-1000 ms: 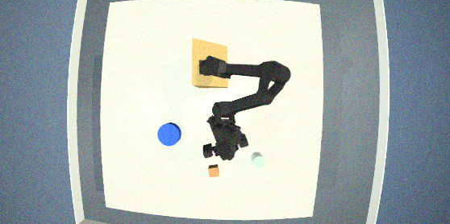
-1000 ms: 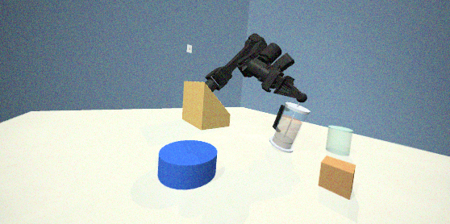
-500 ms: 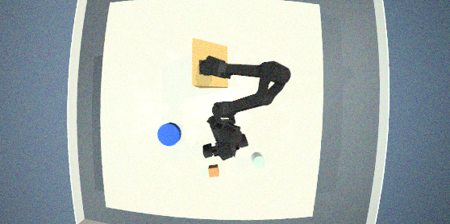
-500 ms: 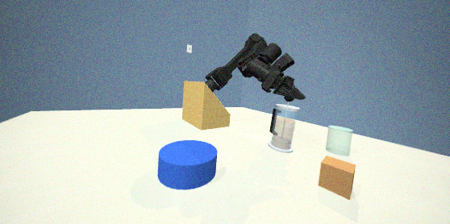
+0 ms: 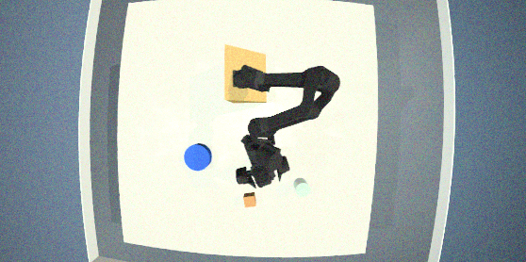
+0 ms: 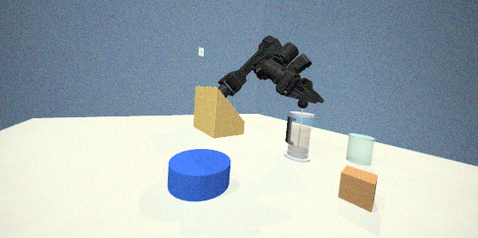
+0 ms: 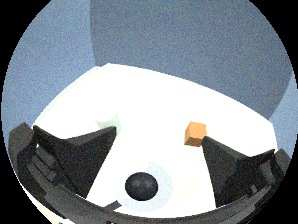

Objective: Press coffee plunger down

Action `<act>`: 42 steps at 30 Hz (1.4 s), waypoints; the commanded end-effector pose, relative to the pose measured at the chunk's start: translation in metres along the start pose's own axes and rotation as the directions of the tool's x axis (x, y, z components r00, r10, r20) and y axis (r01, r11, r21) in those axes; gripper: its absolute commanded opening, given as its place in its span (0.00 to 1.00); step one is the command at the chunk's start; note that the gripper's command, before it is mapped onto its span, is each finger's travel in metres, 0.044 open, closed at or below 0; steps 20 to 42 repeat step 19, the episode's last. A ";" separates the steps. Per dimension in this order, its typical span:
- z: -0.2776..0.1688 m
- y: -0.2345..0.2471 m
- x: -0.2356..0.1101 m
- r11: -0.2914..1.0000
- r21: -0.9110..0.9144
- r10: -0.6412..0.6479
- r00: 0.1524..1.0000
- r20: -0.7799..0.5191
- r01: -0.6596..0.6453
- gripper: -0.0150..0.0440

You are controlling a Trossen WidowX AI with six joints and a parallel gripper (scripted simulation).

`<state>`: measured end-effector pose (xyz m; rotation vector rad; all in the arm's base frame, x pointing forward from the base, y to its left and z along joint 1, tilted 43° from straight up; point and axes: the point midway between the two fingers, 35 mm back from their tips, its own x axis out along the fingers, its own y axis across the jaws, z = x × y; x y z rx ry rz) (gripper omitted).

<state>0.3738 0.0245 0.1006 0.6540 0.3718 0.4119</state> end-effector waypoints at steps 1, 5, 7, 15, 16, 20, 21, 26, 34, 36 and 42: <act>0.016 0.001 -0.019 1.000 -0.012 -0.001 1.000 0.005 0.001 1.00; 0.033 0.006 -0.052 1.000 -0.009 0.000 1.000 0.000 0.000 1.00; 0.038 0.009 -0.067 1.000 -0.006 0.002 1.000 0.000 -0.002 1.00; 0.039 0.010 -0.073 1.000 -0.005 0.003 1.000 0.001 -0.003 1.00; 0.039 0.010 -0.073 1.000 -0.005 0.003 1.000 0.001 -0.003 1.00; 0.039 0.010 -0.073 1.000 -0.005 0.003 1.000 0.001 -0.003 1.00; 0.039 0.010 -0.073 1.000 -0.005 0.003 1.000 0.001 -0.003 1.00; 0.039 0.010 -0.073 1.000 -0.005 0.003 1.000 0.001 -0.003 1.00; 0.039 0.010 -0.073 1.000 -0.005 0.003 1.000 0.001 -0.003 1.00; 0.039 0.010 -0.073 1.000 -0.005 0.003 1.000 0.001 -0.003 1.00; 0.039 0.010 -0.073 1.000 -0.005 0.003 1.000 0.001 -0.003 1.00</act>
